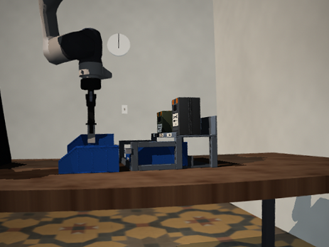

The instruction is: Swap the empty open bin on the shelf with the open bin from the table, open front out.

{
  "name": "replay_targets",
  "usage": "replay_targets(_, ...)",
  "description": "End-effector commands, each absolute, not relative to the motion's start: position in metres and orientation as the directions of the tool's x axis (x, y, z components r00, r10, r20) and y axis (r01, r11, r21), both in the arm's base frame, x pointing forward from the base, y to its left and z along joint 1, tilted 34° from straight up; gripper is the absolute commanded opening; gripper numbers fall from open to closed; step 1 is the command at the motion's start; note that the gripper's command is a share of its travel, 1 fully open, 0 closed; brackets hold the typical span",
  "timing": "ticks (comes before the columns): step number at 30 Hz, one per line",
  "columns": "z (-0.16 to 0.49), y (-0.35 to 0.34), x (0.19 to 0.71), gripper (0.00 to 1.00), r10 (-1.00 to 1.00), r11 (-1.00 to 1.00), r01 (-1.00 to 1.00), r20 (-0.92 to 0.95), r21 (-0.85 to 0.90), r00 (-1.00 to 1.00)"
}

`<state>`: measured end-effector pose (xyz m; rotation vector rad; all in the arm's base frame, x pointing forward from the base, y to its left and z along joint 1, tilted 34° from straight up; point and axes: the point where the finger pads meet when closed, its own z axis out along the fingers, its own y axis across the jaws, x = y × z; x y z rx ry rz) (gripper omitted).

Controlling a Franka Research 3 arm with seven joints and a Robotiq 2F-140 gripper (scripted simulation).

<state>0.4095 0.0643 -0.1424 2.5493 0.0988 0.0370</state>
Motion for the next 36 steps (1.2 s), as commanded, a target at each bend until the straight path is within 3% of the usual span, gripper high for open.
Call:
replay_targets(1, -0.142, 0.065, 0.423, 0.0, 0.082, -0.826, 0.07, -0.003, 0.559, 0.997)
replay_targets(26, -0.141, 0.067, 0.433, 0.0, 0.058, -0.826, 0.07, -0.039, 0.56, 0.998)
replay_targets(36, -0.132, 0.073, 0.441, 0.0, -0.053, -0.825, 0.07, -0.201, 0.56, 0.978)
